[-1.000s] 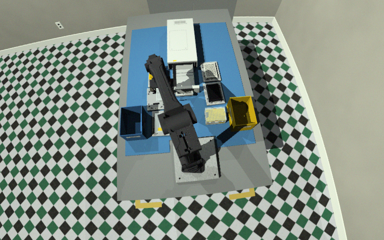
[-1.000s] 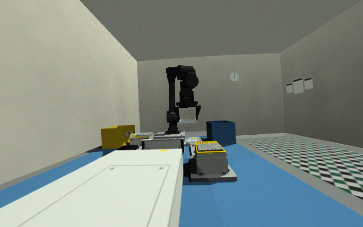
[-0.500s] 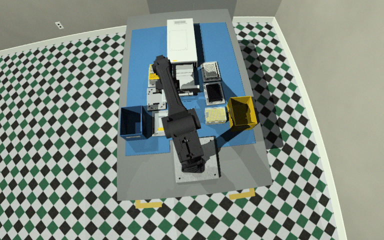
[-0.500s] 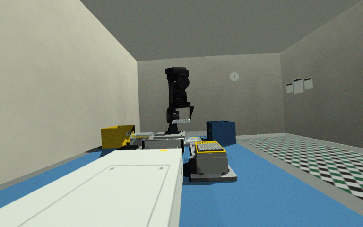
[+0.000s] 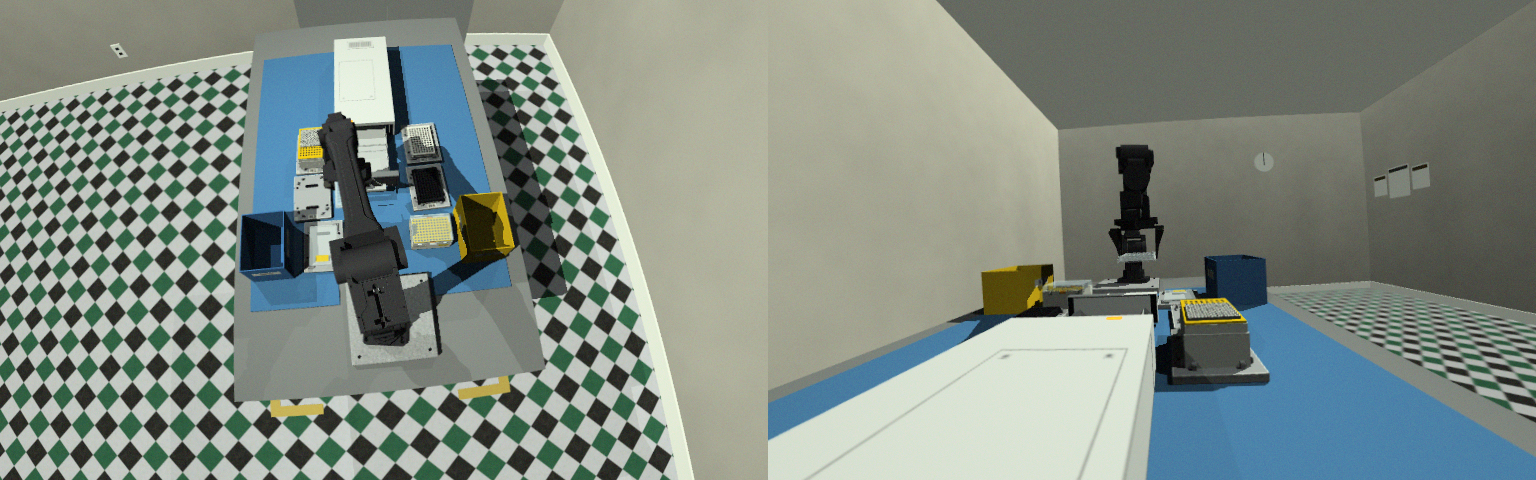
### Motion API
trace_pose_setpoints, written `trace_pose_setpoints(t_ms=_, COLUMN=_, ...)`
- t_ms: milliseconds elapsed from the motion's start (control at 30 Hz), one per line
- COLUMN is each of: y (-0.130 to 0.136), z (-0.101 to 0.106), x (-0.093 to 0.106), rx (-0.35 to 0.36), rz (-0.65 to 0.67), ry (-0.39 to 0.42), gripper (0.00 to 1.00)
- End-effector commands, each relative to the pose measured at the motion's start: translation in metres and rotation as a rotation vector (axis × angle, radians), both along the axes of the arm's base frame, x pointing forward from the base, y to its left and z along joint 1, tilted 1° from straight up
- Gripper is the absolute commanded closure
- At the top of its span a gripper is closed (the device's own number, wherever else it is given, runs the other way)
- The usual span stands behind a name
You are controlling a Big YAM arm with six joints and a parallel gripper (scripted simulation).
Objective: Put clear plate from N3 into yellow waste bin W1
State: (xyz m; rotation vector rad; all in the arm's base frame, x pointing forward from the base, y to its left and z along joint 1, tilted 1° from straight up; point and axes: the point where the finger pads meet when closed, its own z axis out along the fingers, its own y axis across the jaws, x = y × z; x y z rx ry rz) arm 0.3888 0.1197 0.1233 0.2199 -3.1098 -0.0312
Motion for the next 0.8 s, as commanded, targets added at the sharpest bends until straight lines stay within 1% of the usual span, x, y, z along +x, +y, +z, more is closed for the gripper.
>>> trace_pose_setpoints(t_ms=0, y=-0.012, z=0.01, x=0.005, rx=0.008, rz=0.011, ry=-0.042, gripper=1.0)
trace_pose_setpoints(t_ms=100, y=-0.014, z=0.01, x=0.005, rx=0.008, rz=0.011, ry=-0.043, gripper=1.0)
trace_pose_setpoints(t_ms=133, y=-0.015, z=0.016, x=0.01, rx=0.012, rz=0.011, ry=-0.057, gripper=1.0)
trace_pose_setpoints(t_ms=167, y=-0.019, z=0.01, x=0.004, rx=0.008, rz=0.011, ry=-0.042, gripper=1.0)
trace_pose_setpoints(t_ms=233, y=-0.025, z=0.01, x=0.001, rx=0.006, rz=0.011, ry=-0.037, gripper=1.0)
trace_pose_setpoints(t_ms=600, y=-0.054, z=0.009, x=-0.004, rx=0.005, rz=0.011, ry=-0.041, gripper=1.0)
trace_pose_setpoints(t_ms=667, y=-0.054, z=0.009, x=-0.004, rx=0.005, rz=0.011, ry=-0.041, gripper=1.0)
trace_pose_setpoints(t_ms=700, y=-0.055, z=0.018, x=0.005, rx=0.009, rz=0.011, ry=-0.066, gripper=1.0)
trace_pose_setpoints(t_ms=733, y=-0.059, z=0.01, x=-0.003, rx=0.005, rz=0.011, ry=-0.045, gripper=1.0)
trace_pose_setpoints(t_ms=767, y=-0.061, z=0.009, x=-0.005, rx=0.005, rz=0.011, ry=-0.041, gripper=1.0)
